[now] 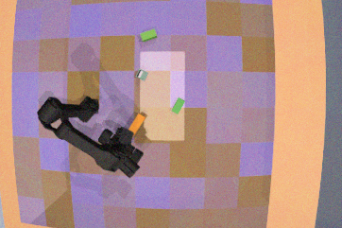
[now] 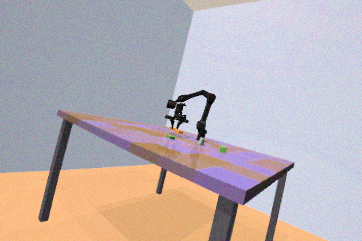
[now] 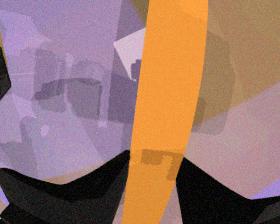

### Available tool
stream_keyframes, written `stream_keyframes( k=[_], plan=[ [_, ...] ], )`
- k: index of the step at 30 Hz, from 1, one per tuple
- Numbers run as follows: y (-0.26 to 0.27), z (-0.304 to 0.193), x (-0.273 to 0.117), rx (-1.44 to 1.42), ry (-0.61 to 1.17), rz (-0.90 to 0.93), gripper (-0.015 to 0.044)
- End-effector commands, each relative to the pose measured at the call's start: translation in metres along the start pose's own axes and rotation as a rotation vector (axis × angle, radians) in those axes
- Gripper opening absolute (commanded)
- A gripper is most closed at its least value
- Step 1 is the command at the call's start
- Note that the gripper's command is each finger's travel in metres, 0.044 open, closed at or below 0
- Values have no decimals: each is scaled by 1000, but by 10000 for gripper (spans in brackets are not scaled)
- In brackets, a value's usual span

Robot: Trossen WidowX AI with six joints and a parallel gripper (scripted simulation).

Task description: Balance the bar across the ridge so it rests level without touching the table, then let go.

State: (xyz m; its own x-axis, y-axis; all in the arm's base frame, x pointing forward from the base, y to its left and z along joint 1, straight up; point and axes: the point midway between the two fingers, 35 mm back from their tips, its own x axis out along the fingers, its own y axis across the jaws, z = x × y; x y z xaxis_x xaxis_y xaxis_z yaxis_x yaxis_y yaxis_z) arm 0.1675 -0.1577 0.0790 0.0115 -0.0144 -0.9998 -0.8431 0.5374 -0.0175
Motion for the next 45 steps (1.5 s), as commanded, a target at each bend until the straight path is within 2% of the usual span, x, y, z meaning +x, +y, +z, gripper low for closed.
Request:
stream_keyframes(
  k=[1,23,45],
  plan=[
    [-1,0,-10,-2,0,-5,0],
    [3,3,-61,8,-2,-5,0],
    [-4,82,-62,405,-11,-4,0]
  ],
)
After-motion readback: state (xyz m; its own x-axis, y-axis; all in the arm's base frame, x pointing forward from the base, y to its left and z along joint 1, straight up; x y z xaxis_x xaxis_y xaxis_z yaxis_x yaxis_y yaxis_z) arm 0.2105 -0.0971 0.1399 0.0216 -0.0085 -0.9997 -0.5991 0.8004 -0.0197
